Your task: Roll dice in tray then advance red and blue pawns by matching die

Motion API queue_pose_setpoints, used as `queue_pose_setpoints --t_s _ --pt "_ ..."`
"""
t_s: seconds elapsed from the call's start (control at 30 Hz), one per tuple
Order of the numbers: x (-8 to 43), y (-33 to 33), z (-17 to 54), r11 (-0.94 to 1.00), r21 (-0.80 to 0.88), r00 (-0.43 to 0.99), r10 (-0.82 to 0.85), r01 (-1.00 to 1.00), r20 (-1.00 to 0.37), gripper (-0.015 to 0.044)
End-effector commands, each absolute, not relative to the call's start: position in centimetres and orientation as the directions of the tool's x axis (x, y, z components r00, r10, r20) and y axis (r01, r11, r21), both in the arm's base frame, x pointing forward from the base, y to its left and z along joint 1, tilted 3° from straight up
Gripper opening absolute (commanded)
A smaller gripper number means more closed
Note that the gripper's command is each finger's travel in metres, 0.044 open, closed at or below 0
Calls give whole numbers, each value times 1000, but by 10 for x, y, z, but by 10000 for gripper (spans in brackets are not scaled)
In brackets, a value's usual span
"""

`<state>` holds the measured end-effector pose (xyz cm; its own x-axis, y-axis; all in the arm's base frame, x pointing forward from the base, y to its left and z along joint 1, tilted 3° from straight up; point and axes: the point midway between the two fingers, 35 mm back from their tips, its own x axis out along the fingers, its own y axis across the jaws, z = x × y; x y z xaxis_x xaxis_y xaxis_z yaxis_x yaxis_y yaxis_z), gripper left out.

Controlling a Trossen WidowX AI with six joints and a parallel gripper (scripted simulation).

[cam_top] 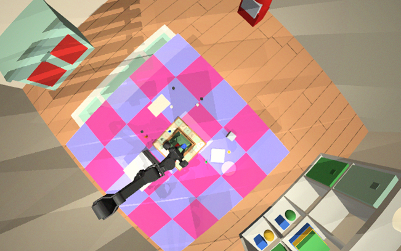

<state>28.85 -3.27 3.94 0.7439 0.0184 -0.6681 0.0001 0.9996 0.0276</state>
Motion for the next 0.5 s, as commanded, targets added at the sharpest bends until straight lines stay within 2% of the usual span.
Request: queue_pose_setpoints --t_s 0.0,0.3,0.47 --pt "289 -33 40 1000 28 744 18 1 -668 0" --pt "289 -33 41 1000 28 744 18 1 -668 236" --pt "289 -34 78 1000 28 745 22 -4 -667 368"
